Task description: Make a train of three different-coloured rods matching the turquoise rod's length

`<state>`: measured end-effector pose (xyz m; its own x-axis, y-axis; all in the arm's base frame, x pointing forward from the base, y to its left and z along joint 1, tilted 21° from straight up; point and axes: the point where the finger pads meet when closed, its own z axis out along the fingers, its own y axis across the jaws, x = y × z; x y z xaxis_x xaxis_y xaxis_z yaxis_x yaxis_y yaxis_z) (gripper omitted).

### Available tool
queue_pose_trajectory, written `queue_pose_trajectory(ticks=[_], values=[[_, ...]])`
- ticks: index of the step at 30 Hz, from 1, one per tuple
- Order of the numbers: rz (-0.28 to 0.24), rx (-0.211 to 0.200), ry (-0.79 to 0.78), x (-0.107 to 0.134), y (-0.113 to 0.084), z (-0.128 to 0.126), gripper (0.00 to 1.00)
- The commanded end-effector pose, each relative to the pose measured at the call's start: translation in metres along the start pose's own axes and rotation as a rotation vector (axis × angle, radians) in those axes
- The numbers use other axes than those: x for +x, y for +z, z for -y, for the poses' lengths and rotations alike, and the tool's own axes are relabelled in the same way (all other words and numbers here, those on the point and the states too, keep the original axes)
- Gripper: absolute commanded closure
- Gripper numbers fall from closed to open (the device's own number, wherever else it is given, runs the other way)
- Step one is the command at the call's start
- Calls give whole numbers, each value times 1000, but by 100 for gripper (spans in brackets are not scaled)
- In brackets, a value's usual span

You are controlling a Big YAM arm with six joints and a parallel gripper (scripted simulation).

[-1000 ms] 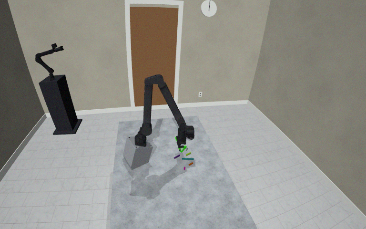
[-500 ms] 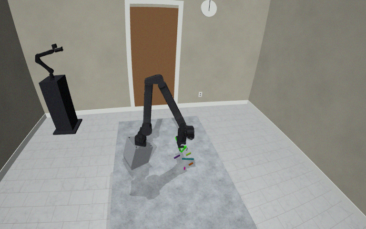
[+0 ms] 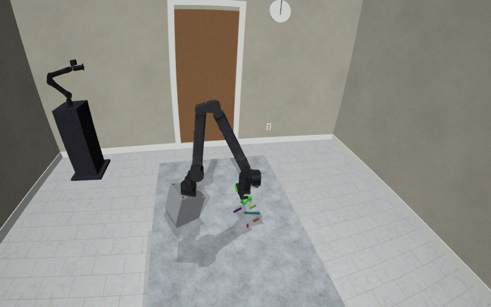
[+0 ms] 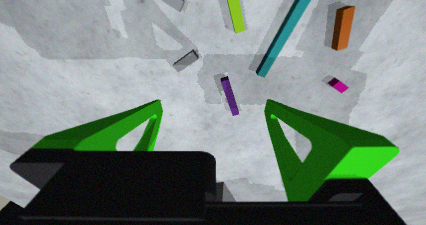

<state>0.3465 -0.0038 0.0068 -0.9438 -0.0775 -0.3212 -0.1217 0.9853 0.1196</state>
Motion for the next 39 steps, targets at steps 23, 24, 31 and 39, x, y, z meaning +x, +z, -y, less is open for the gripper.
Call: queue_pose_trajectory(ticks=[23, 24, 31, 39], values=[[28, 15, -537, -31, -8, 34, 0], [31, 19, -538, -32, -8, 34, 0], [30, 19, -614, -33, -8, 38, 0], [66, 48, -704, -45, -18, 42, 0]])
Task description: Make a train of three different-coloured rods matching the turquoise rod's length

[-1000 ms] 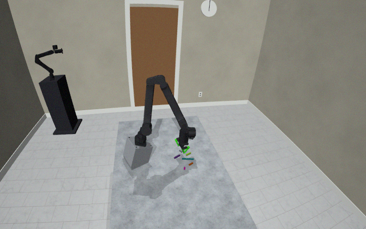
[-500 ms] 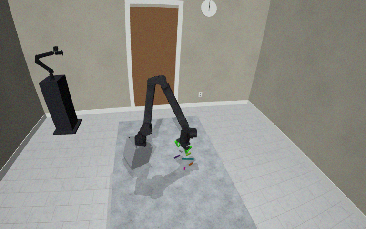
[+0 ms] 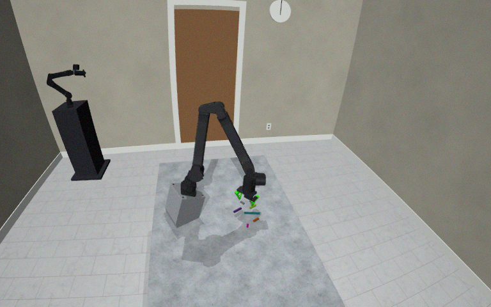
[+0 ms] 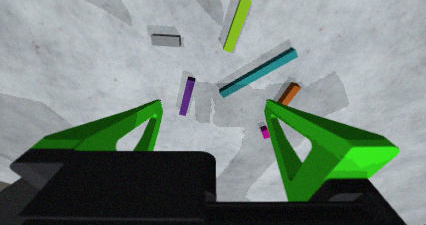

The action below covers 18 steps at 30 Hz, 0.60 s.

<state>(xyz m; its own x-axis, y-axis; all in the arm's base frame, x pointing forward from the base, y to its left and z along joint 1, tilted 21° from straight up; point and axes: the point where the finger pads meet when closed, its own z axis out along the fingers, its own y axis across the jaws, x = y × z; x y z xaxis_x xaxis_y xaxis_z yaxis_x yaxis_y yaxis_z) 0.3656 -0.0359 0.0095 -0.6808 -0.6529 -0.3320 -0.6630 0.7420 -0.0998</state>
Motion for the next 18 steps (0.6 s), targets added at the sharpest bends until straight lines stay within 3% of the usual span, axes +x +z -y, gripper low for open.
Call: queue_pose_trajectory(ticks=[1, 3, 5, 8, 11, 12, 15, 16, 17, 18], values=[[44, 60, -67, -19, -16, 22, 0], [19, 28, -126, -9, -7, 23, 0], [14, 23, -201, -6, -7, 26, 0], [34, 61, -210, -13, -17, 32, 0], [32, 48, -225, -15, -14, 25, 0], [14, 23, -275, -4, -7, 30, 0], [14, 28, -276, -5, -7, 31, 0], [29, 58, -285, -10, -16, 34, 0], [18, 36, -351, -5, -11, 36, 0], [19, 41, -352, -6, -11, 37, 0]])
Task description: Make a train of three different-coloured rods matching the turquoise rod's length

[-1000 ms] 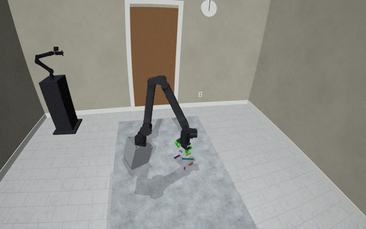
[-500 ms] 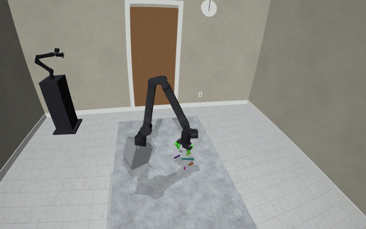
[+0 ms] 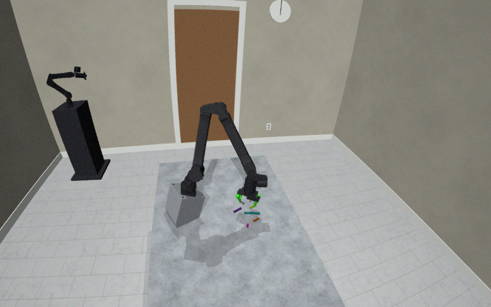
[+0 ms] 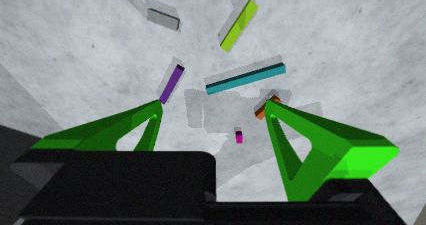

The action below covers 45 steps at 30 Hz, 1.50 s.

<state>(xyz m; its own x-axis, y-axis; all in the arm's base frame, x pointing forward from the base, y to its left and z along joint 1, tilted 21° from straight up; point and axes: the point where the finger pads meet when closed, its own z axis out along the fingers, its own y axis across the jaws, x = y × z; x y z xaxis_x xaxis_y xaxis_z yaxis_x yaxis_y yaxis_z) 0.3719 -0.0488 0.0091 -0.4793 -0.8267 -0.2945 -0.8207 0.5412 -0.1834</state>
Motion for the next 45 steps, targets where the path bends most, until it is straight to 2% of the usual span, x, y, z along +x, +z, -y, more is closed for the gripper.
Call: queue_pose_trajectory(ticks=[1, 2, 5, 6, 7, 10, 12, 14, 15, 18, 21, 23, 26, 27, 45], values=[[13, 50, -84, -4, -12, 26, 0], [7, 27, -147, 1, -7, 25, 0], [13, 60, -155, -3, -16, 31, 0], [16, 60, -163, -5, -16, 28, 0], [6, 27, -212, 3, -7, 28, 0], [5, 33, -274, 6, -7, 32, 0], [10, 69, -282, 1, -19, 39, 0], [10, 69, -282, 1, -19, 39, 0], [5, 28, -328, 8, -7, 34, 0], [3, 32, -421, 11, -8, 39, 0], [3, 61, -466, 9, -18, 46, 0], [2, 32, -515, 15, -8, 43, 0], [0, 50, -560, 15, -14, 48, 0], [0, 60, -567, 13, -17, 50, 0], [2, 52, -578, 11, -15, 46, 0]])
